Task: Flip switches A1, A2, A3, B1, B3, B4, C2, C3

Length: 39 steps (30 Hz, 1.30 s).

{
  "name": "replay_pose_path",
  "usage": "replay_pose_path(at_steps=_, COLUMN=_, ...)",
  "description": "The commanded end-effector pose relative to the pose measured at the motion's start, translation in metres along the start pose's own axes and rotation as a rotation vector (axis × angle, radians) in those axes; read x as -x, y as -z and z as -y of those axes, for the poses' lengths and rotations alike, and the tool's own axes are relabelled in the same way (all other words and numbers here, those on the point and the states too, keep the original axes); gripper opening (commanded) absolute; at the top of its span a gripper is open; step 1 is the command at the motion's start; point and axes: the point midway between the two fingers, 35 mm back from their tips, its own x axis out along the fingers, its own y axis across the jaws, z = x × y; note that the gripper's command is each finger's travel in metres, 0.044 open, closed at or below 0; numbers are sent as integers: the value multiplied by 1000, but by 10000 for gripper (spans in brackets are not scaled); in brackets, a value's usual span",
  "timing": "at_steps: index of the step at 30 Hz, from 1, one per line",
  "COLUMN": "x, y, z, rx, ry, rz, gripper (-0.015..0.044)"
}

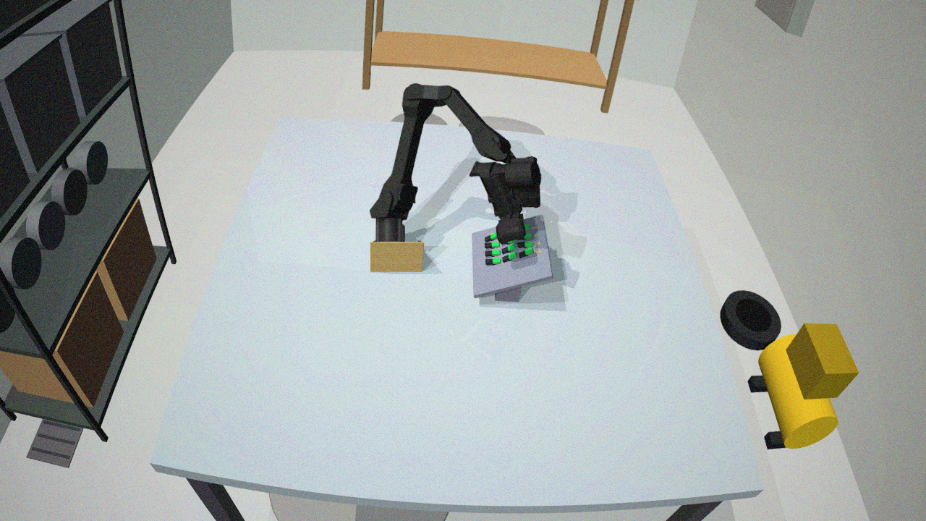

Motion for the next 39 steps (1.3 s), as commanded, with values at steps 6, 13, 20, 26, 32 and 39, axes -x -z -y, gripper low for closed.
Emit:
replay_pose_path(at_steps=6, x=-2, y=0, z=-1, rx=-5, ry=-6, rz=2, gripper=0)
replay_pose_path(at_steps=13, x=-3, y=0, z=-1, rx=-5, ry=-6, rz=2, gripper=0)
replay_pose_path(at_steps=20, x=-4, y=0, z=-1, rx=-5, ry=-6, rz=2, gripper=0)
replay_pose_path(at_steps=26, x=4, y=-1, z=1, rx=0, ry=2, rz=-4, gripper=0)
replay_pose_path(at_steps=32, x=61, y=-2, z=0, rx=-6, ry=-4, rz=-26, gripper=0)
replay_pose_path(at_steps=39, x=61, y=-2, z=9, rx=-6, ry=-3, rz=-26, gripper=0)
